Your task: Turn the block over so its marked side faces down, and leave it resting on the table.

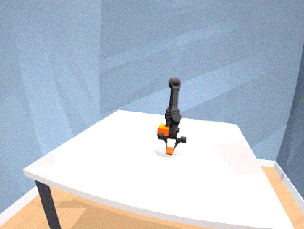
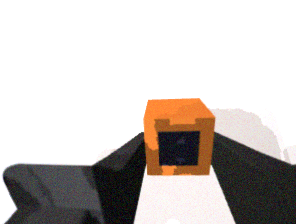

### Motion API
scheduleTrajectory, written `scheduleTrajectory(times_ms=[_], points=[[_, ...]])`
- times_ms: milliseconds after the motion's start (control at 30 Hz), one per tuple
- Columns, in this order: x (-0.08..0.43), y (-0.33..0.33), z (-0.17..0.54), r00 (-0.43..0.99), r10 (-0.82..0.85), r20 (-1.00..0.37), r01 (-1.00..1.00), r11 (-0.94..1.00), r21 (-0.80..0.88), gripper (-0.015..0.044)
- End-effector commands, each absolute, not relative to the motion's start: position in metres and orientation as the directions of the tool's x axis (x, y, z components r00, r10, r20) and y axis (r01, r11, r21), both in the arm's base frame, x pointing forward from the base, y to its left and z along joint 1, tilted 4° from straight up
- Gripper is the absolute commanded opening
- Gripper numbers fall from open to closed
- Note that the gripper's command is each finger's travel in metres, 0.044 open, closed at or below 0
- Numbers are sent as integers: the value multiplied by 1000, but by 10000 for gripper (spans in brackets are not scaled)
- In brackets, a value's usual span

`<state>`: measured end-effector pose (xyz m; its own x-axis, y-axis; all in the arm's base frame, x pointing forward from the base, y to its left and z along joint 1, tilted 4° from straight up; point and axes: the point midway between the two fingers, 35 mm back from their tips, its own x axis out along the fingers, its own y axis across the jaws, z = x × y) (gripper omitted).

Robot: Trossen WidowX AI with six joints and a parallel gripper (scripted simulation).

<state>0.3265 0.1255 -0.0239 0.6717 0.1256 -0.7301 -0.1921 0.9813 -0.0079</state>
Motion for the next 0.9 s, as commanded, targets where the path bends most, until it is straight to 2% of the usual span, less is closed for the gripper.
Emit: scheduleTrajectory(times_ms=[0, 433, 867], points=[[322, 123, -31, 705, 126, -698, -192, 981, -17, 0], [310, 117, -27, 818, 148, -556, -185, 983, -10, 0], [308, 117, -23, 836, 152, -527, -185, 983, -10, 0]])
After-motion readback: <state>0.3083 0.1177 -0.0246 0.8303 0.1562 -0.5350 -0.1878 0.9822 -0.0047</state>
